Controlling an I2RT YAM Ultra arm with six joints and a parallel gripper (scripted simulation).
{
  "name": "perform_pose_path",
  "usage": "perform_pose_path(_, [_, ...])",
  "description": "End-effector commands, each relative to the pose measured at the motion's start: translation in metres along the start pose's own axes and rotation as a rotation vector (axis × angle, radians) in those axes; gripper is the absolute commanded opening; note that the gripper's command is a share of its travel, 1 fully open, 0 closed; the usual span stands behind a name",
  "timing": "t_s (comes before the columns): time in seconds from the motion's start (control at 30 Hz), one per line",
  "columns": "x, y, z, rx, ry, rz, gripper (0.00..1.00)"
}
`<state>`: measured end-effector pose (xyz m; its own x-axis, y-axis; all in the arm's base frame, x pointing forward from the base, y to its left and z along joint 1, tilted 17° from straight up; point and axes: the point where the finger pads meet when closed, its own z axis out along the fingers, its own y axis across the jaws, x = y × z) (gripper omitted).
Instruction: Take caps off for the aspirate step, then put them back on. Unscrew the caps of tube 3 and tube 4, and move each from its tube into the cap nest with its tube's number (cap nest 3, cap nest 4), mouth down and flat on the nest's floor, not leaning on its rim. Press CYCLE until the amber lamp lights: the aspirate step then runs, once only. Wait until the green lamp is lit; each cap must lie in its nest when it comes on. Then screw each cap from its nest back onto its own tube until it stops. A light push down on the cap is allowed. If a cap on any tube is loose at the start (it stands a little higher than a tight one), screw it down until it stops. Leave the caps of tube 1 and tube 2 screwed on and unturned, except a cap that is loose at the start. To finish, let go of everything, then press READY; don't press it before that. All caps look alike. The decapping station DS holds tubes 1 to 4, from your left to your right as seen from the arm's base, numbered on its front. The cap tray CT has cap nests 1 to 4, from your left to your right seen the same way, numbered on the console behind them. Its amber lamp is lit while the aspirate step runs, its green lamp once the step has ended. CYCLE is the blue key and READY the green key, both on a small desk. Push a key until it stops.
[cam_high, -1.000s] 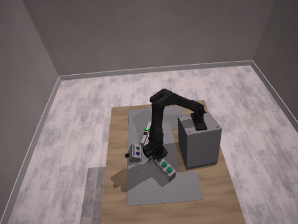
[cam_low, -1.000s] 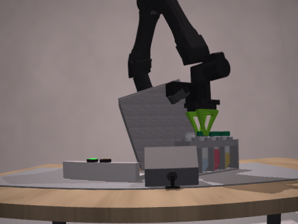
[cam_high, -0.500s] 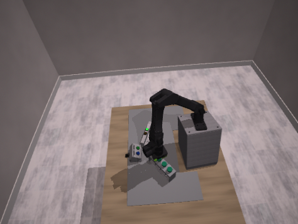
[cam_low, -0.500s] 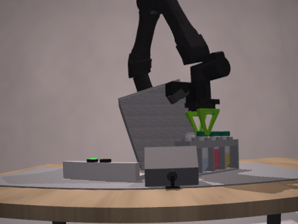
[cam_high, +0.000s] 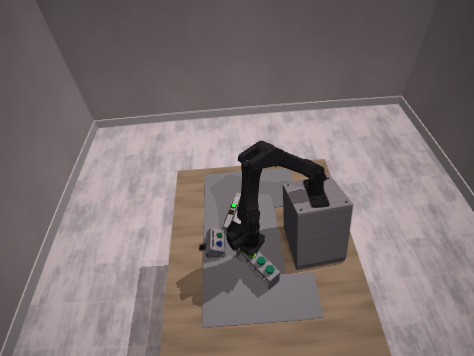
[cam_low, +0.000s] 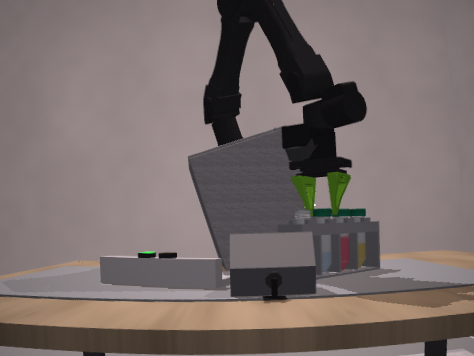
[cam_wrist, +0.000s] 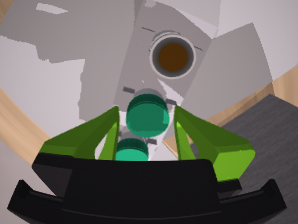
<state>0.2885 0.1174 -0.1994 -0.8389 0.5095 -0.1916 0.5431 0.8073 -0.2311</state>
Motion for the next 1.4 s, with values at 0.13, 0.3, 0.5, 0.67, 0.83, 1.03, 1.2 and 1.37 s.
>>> perform_pose_path(0.13, [-0.0018, 0.0035, -0.0041, -0.01, -0.009, -0.46, 0.49])
perform_pose_path(0.3, [-0.0018, 0.0033, -0.0041, -0.009, -0.01, -0.627, 0.49])
perform_pose_path(0.5, [-0.0018, 0.0032, -0.0041, -0.008, -0.012, -0.96, 0.49])
perform_pose_path(0.67, [-0.0018, 0.0031, -0.0041, -0.007, -0.013, -1.21, 0.49])
perform_pose_path(0.83, [-0.0019, 0.0031, -0.0041, -0.005, -0.013, -1.442, 0.49])
perform_pose_path(1.03, [-0.002, 0.0031, -0.0041, -0.004, -0.015, -1.71, 0.49])
perform_pose_path(1.2, [-0.0021, 0.0032, -0.004, -0.002, -0.016, -1.957, 0.49])
perform_pose_path(1.37, [-0.0021, 0.0032, -0.0039, -0.002, -0.016, -1.957, 0.49])
